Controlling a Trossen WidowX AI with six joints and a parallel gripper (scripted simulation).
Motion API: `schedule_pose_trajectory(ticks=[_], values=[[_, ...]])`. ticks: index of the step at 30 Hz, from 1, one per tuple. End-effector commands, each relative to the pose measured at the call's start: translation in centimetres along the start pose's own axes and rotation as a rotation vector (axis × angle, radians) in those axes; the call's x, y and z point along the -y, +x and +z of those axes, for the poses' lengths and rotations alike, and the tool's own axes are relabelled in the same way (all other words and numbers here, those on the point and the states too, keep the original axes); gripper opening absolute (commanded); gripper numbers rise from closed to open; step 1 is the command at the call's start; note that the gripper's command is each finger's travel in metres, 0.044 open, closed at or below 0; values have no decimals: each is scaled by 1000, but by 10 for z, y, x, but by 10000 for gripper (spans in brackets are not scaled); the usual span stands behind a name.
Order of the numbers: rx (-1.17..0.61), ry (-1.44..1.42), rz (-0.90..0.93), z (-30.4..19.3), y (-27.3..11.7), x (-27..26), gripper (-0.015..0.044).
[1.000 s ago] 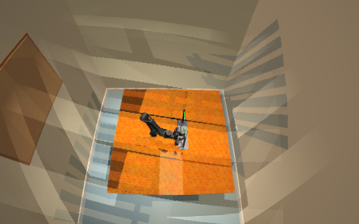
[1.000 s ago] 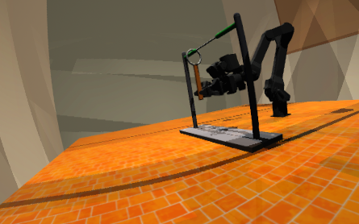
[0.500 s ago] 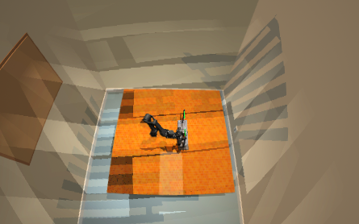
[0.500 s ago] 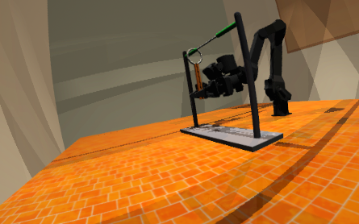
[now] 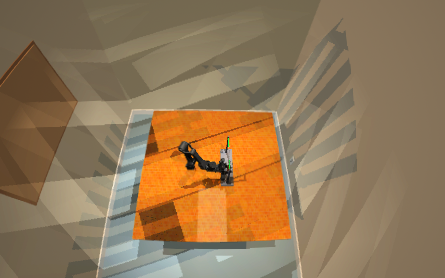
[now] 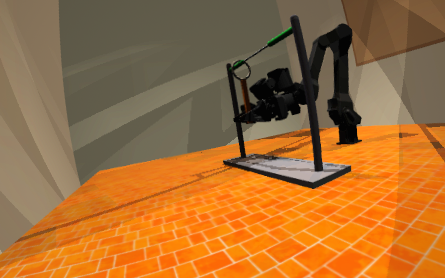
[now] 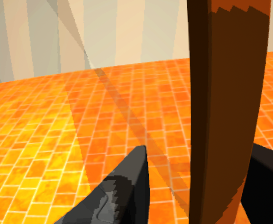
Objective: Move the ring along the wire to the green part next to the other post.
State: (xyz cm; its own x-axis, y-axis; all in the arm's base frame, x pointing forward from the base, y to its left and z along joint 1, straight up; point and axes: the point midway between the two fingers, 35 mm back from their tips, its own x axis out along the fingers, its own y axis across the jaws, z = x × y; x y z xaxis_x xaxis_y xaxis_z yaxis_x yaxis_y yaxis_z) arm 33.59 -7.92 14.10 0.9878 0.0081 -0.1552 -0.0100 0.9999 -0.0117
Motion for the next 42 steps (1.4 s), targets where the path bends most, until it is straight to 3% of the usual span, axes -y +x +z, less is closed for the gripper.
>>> schedule_pose_trajectory(ticks=[1,15,27,42], values=[[-1,4,-3,0,1,1,160],[-1,4,-3,0,1,1,160],[-1,0,0,0,0,0,-150],[0,2,-1,12,-1,0,-150]])
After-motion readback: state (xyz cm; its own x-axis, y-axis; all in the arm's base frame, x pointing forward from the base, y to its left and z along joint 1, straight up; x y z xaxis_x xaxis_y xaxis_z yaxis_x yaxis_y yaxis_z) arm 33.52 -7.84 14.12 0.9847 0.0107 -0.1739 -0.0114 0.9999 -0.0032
